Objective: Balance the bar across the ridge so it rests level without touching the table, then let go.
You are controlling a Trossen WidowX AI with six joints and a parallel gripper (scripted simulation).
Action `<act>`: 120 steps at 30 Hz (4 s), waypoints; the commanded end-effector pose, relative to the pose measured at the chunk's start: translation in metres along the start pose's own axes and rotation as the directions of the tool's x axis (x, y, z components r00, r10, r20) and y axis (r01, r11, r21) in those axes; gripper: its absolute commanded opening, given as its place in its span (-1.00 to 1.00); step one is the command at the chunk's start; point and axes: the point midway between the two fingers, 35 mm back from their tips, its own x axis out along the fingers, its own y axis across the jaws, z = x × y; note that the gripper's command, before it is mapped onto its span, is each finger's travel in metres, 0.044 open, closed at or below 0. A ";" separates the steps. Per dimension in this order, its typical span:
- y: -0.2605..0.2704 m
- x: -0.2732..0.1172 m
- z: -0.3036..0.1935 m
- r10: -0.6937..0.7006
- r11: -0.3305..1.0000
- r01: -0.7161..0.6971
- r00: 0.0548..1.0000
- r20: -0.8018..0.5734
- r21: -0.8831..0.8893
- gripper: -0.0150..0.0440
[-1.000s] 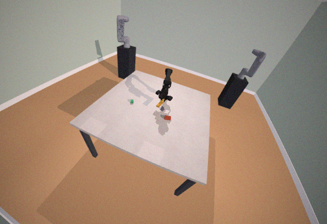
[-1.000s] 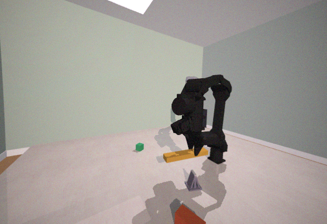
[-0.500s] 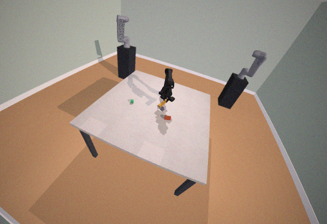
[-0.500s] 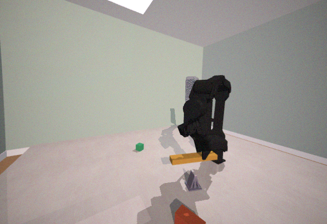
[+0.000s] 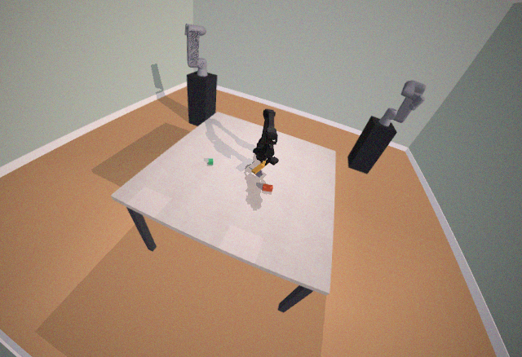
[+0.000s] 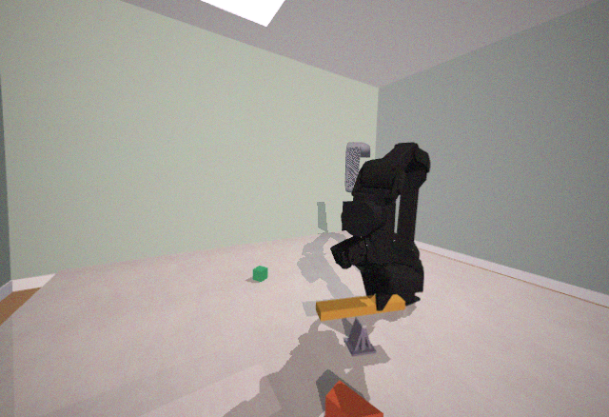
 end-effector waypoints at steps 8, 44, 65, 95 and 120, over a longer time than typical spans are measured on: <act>0.000 0.015 -0.001 0.003 1.000 -0.003 1.000 -0.002 0.004 -0.49; 0.000 0.017 -0.001 0.003 1.000 -0.003 1.000 -0.002 0.004 -0.49; 0.000 0.019 0.000 0.003 1.000 -0.003 1.000 -0.002 0.004 -0.49; 0.000 0.021 0.000 0.003 1.000 -0.003 1.000 -0.002 0.004 -0.49; 0.000 0.023 -0.001 0.003 1.000 -0.003 1.000 -0.003 0.004 -0.49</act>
